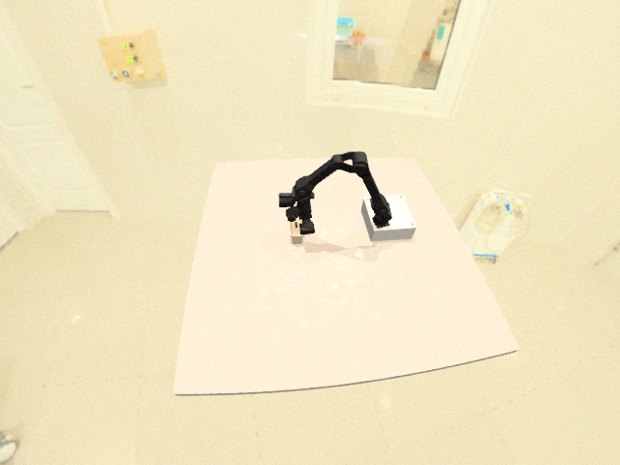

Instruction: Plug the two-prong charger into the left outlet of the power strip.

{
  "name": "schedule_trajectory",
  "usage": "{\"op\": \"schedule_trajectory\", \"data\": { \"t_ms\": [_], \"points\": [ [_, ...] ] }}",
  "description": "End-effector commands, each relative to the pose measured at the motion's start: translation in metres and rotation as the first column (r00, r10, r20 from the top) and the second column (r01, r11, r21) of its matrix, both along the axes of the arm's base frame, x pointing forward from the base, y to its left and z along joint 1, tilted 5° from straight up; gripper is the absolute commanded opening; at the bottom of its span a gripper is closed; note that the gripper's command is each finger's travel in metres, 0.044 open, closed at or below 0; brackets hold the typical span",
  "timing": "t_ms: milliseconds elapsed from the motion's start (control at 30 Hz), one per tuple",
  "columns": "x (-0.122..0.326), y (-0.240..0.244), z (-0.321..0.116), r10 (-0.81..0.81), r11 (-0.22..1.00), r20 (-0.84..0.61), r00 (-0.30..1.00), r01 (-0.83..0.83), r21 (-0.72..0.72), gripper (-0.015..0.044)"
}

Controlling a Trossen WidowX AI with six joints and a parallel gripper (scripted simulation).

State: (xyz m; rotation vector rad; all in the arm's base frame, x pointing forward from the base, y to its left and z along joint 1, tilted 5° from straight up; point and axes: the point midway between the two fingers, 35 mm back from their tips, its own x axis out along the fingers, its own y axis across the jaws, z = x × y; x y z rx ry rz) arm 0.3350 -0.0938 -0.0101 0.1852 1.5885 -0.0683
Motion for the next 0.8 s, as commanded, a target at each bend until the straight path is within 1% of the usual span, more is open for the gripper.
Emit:
{"op": "schedule_trajectory", "data": {
  "t_ms": [0,767],
  "points": [
    [0.0064,-0.001,0.0004,0.001,1.0,0.028,1.0,-0.001,-0.005,0.0],
    [0.0068,-0.0012,0.0034,0.001,1.0,0.028,1.0,-0.001,-0.005,0.0]
  ]
}}
